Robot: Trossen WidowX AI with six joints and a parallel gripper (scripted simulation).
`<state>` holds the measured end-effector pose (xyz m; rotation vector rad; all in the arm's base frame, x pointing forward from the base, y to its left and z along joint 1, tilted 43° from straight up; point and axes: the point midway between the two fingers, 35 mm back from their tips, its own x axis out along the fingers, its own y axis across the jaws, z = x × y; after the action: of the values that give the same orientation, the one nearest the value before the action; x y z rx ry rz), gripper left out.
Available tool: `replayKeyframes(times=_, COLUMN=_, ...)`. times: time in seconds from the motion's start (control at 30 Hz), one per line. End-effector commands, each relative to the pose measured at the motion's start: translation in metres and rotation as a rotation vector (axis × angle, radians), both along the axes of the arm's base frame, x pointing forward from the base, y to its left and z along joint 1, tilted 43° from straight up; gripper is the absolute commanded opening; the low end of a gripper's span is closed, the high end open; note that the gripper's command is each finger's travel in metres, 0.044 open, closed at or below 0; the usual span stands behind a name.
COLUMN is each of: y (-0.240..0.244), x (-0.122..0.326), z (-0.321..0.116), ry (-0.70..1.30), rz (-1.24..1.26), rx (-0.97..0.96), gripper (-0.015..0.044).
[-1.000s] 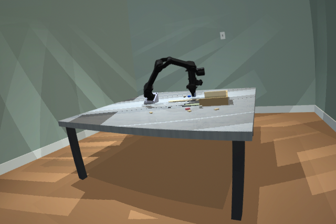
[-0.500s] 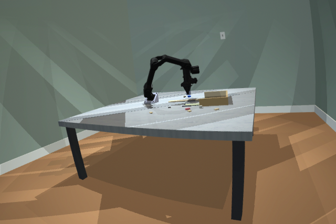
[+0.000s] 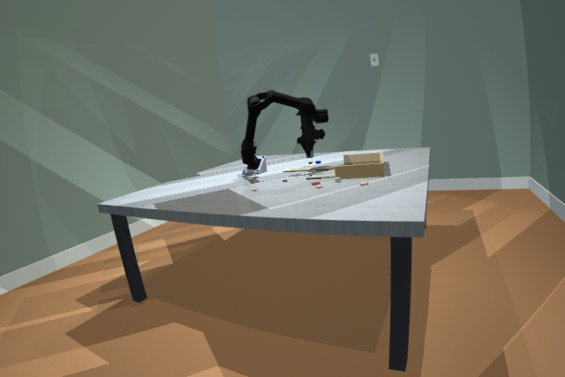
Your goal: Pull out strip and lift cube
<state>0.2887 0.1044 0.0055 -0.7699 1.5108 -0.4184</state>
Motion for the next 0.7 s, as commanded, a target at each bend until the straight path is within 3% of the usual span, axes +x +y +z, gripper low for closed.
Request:
replayKeyframes(times=0.0, y=0.0167, x=-0.0002, z=0.0164, ry=-0.017, rz=0.002, rx=0.016, gripper=0.0000)
replayKeyframes(times=0.67, y=0.0188, x=-0.0006, z=0.0189, ry=-0.017, rz=0.002, rx=0.016, gripper=0.0000)
